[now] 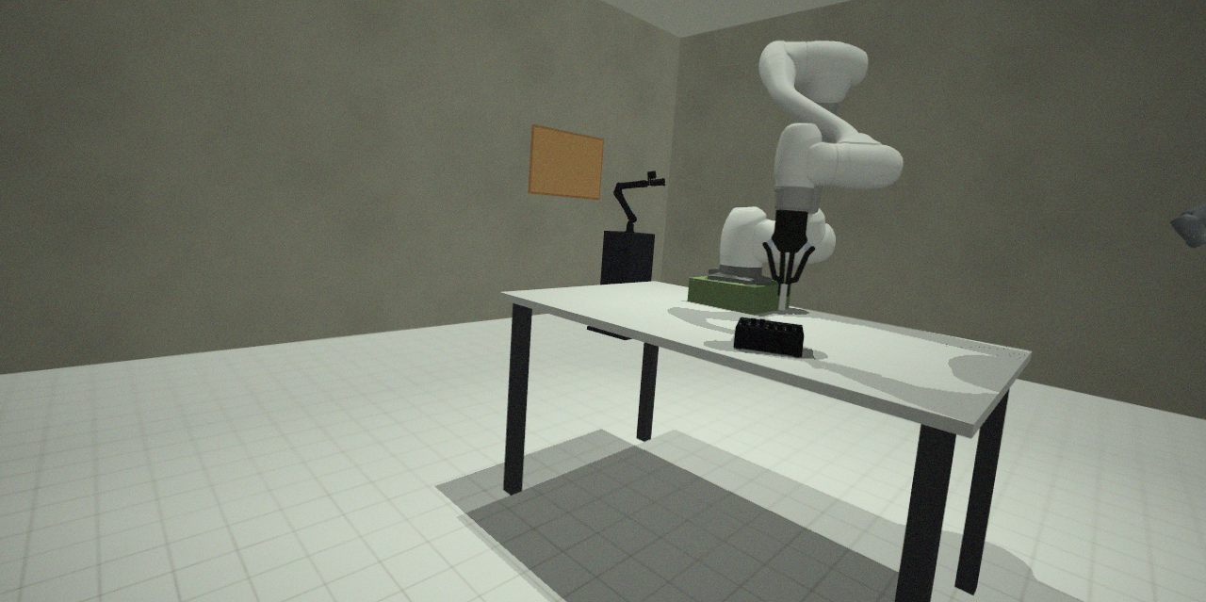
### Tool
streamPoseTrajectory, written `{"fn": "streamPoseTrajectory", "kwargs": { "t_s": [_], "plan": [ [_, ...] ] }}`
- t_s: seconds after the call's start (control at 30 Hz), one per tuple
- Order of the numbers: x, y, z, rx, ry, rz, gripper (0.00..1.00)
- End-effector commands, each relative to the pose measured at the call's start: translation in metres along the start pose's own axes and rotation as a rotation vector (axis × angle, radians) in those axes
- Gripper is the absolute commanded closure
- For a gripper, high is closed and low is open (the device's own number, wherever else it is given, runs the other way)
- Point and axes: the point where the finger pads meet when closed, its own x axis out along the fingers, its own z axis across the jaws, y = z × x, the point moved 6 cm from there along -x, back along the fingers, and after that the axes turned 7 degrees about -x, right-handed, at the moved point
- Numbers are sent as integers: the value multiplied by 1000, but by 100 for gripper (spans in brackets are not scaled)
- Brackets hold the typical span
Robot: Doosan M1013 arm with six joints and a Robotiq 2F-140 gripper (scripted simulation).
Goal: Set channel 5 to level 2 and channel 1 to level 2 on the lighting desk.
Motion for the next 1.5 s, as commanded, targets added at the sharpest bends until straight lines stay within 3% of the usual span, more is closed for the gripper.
{"fn": "streamPoseTrajectory", "kwargs": {
  "t_s": [0.0,0.23,0.27,0.57,1.17,1.47],
  "plan": [
    [0,0,0,0,0,0,90],
    [0,0,0,0,0,0,90],
    [0,0,0,0,0,0,0],
    [-8,0,0,0,0,0,0],
    [-61,0,0,0,0,0,0],
    [-66,0,0,0,0,0,0]
  ]
}}
